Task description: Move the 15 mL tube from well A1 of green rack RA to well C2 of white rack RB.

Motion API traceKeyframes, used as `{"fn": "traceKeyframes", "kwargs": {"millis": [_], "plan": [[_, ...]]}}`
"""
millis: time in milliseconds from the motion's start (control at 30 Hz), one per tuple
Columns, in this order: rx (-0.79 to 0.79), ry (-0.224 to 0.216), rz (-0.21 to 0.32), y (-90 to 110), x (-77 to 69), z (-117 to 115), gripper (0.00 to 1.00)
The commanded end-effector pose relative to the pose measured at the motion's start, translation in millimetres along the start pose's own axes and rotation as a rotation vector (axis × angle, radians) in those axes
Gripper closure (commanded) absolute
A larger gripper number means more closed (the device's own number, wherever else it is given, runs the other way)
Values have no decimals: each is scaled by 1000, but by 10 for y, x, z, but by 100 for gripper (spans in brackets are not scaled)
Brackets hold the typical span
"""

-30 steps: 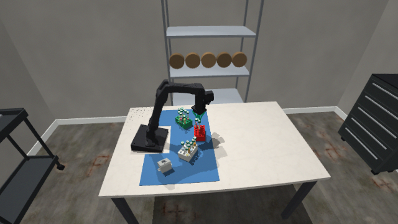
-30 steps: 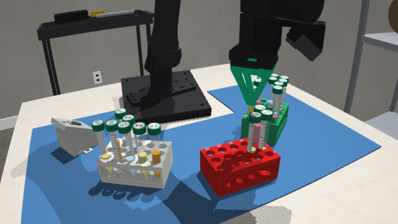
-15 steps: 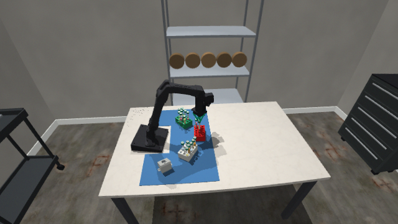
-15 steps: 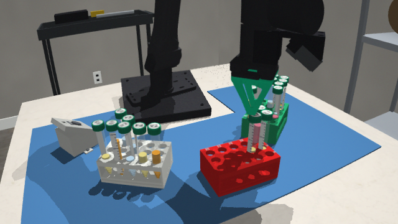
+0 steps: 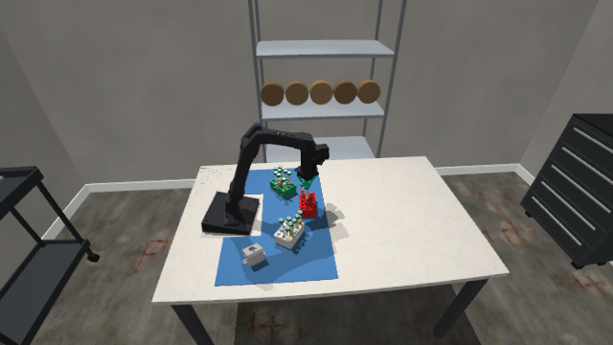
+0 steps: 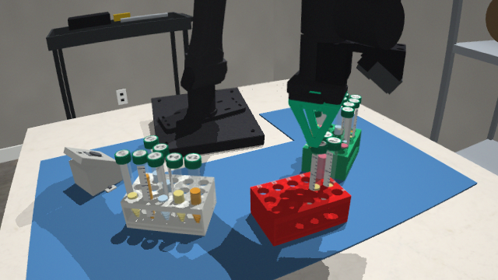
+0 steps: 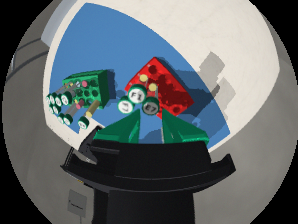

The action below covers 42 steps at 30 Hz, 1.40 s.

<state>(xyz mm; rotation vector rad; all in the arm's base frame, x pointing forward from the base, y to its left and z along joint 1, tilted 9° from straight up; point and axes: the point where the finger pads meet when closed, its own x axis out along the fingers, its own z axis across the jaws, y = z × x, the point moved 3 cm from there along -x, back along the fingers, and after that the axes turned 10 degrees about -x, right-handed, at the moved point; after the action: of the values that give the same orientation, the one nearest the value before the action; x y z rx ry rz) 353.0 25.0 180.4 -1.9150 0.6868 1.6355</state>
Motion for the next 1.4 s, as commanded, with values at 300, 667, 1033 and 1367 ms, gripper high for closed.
{"fn": "traceKeyframes", "kwargs": {"millis": [300,667,1033,1367], "plan": [[1,19,-23,-13,-35,-14,70],[1,19,-23,-12,4,-13,70],[1,19,-23,-14,54,-14,70],[1,19,-23,-13,64,-13,100]]}}
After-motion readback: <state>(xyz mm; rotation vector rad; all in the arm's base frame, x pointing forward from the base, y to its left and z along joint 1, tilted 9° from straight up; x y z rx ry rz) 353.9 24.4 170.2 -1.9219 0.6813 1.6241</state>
